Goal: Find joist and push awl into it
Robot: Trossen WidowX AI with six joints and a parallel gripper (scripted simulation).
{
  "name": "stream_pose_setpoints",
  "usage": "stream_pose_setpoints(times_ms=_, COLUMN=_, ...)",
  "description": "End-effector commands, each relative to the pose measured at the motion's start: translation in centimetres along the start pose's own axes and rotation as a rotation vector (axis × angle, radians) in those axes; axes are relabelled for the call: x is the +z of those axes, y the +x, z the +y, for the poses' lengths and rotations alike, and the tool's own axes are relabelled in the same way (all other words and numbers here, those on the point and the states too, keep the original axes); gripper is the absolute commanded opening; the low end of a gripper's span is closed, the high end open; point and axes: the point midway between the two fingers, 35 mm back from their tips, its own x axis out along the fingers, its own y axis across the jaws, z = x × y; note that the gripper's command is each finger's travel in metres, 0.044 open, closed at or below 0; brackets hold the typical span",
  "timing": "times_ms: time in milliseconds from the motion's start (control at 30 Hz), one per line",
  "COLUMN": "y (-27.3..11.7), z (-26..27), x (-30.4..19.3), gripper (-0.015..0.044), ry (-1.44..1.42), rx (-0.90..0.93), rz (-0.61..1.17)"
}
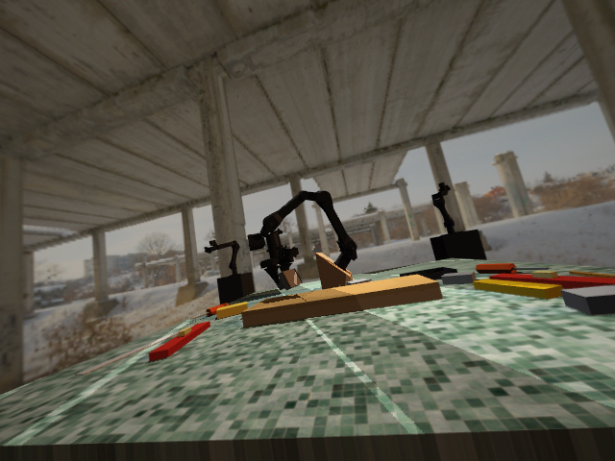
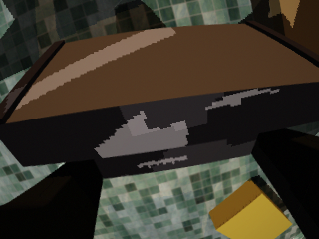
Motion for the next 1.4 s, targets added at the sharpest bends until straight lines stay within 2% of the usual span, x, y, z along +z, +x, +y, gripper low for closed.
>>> stream_pose_setpoints(times_ms=0, y=-0.09, z=0.06, x=0.19, gripper=0.0, ry=0.004, rx=0.001, rz=0.022)
stream_pose_setpoints(times_ms=1367, y=0.38, z=0.12, x=0.76, gripper=0.0, ry=0.009, rx=0.009, rz=0.211)
